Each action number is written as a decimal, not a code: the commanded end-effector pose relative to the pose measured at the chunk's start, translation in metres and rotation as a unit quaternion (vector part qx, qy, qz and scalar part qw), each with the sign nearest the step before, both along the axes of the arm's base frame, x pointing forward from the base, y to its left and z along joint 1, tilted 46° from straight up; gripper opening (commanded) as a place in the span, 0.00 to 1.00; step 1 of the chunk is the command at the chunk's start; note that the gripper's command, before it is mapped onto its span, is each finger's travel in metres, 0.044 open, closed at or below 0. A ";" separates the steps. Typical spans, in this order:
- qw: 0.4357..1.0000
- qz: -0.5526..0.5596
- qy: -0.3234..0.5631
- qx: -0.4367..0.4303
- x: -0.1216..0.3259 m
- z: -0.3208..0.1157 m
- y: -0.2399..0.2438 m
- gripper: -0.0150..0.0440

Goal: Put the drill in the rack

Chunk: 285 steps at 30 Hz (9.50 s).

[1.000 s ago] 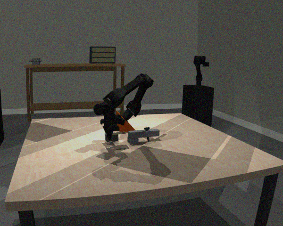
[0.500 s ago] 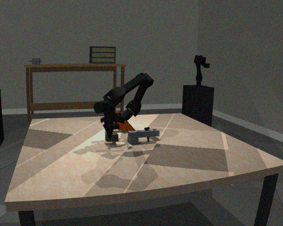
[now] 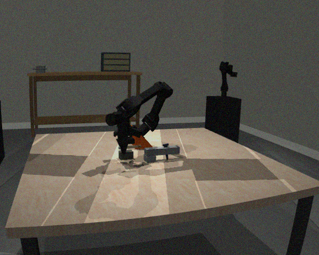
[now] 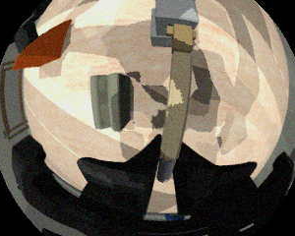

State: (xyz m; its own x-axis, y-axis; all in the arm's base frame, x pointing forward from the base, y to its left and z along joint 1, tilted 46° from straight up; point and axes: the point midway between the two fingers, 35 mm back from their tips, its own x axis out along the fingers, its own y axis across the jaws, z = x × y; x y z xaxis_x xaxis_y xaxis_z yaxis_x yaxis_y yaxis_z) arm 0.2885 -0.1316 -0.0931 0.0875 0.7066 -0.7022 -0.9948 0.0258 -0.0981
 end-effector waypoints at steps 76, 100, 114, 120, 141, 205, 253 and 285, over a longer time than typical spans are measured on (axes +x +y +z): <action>1.000 0.003 0.000 -0.003 -0.072 -0.032 0.001 0.25; 1.000 0.003 -0.001 -0.003 -0.068 -0.050 0.018 0.25; 1.000 0.003 -0.001 -0.003 -0.069 -0.052 0.022 0.25; 1.000 0.003 -0.001 -0.003 -0.069 -0.052 0.023 0.25; 1.000 0.003 -0.001 -0.003 -0.069 -0.051 0.023 0.25; 1.000 0.003 -0.001 -0.003 -0.069 -0.051 0.023 0.25; 1.000 0.003 -0.001 -0.003 -0.069 -0.051 0.023 0.25; 1.000 0.003 -0.001 -0.003 -0.069 -0.051 0.023 0.25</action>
State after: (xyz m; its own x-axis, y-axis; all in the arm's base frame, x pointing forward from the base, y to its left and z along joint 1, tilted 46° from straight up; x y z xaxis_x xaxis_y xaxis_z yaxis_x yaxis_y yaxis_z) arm 0.2191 -0.1163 -0.1435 0.0924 0.6905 -0.7174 -0.9942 0.0239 -0.1051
